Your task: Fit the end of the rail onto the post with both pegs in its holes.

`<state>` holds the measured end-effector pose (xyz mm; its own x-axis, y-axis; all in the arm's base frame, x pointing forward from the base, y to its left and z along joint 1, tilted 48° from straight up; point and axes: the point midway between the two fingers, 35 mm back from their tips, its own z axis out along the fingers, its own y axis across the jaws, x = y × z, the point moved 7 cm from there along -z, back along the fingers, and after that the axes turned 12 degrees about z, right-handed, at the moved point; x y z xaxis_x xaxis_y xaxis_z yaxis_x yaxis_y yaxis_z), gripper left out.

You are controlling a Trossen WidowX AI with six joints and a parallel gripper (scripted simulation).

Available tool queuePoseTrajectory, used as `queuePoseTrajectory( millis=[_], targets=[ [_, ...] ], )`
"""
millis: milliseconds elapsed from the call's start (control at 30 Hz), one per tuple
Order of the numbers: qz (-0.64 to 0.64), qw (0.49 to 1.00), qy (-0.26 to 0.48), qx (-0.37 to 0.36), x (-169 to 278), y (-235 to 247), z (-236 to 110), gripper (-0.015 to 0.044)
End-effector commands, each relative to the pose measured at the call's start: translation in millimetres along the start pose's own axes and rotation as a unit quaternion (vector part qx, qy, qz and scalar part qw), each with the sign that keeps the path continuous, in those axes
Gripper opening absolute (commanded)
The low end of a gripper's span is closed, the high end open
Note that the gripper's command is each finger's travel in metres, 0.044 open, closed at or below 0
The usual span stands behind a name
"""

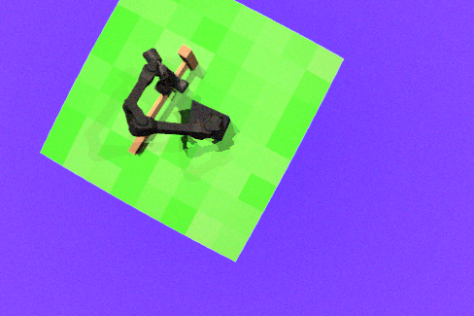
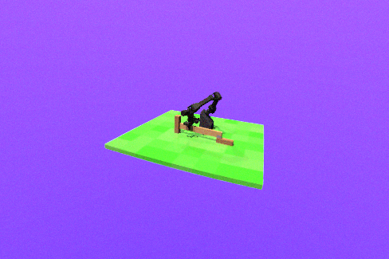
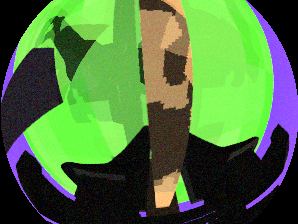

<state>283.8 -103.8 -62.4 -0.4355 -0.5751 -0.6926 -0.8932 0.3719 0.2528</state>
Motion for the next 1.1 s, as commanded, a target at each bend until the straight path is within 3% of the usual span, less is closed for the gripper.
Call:
queuePoseTrajectory(
  millis=[0, 533, 1067],
  targets=[
    [-0.001, 1.0, 0.001, 0.003, 2.1, -1.7, -2.1, 0.0],
    [-0.001, 1.0, 0.001, 0.003, 6.8, -2.7, -2.4, 0.0],
    [0.0, 1.0, 0.001, 0.0, 5.1, -1.1, -0.6, 0.042]
  ],
)
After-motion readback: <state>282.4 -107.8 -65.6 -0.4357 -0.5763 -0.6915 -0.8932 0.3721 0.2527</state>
